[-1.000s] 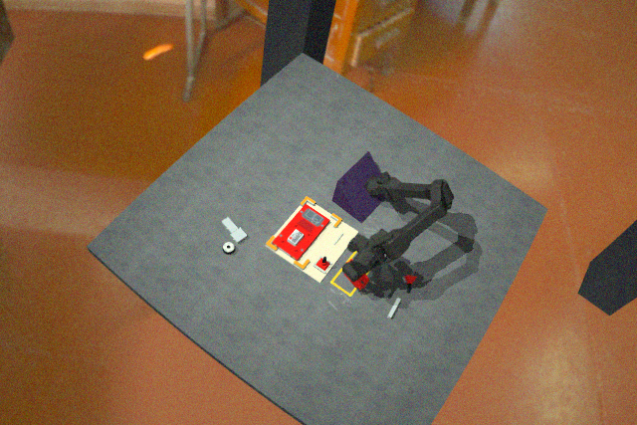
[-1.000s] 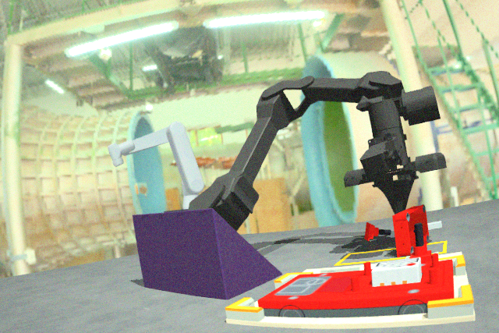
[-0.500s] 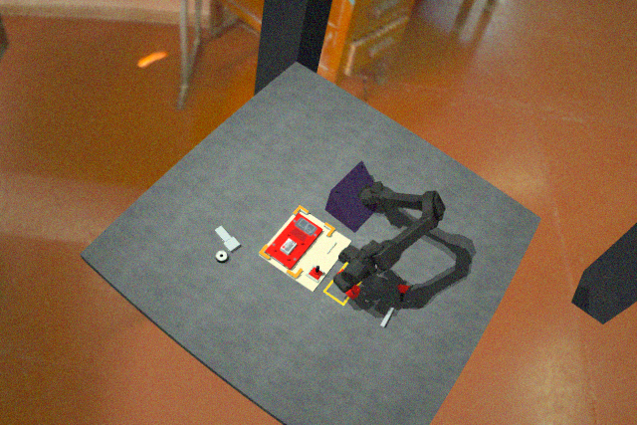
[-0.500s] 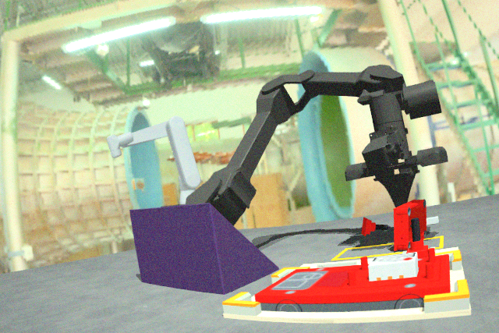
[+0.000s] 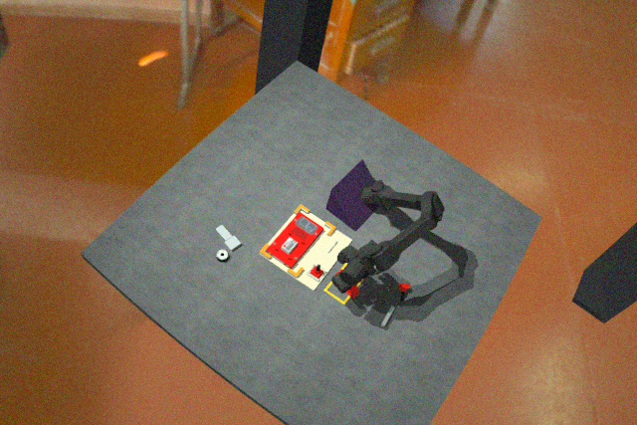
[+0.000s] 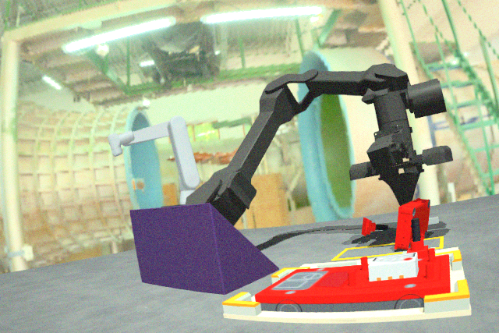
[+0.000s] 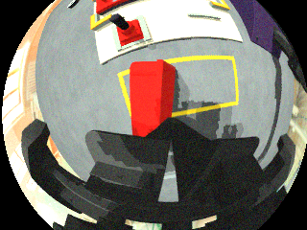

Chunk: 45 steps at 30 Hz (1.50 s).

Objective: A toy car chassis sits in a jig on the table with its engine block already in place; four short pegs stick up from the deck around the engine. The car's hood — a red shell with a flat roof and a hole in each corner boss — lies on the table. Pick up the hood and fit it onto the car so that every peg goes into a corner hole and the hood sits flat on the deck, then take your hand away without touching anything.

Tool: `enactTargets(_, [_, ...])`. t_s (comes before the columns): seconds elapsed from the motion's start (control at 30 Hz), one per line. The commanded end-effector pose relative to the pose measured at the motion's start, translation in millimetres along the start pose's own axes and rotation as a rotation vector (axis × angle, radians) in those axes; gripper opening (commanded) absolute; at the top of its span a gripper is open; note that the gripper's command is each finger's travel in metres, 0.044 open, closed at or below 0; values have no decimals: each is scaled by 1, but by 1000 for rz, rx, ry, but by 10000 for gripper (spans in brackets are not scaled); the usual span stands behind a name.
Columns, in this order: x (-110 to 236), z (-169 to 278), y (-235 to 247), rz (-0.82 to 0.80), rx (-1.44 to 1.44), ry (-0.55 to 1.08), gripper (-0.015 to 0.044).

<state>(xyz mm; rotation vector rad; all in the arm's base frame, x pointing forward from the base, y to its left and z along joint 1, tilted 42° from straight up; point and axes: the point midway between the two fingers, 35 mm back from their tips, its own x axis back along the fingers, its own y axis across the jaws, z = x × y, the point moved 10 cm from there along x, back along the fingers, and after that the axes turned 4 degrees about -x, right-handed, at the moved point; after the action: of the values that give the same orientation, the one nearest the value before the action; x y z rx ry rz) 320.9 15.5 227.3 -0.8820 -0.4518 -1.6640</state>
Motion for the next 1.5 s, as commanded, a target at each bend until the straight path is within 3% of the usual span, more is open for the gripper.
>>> enactTargets(0.0, [-1,0,5,6,-1,3,0])
enactTargets(0.9, [-2,0,21,6,0,3,0])
enactTargets(1.03, [17,1,23,5,0,0,0])
enactTargets(1.23, [77,0,19,6,-1,-1,0])
enactTargets(1.47, [75,0,19,-10,-3,4,0])
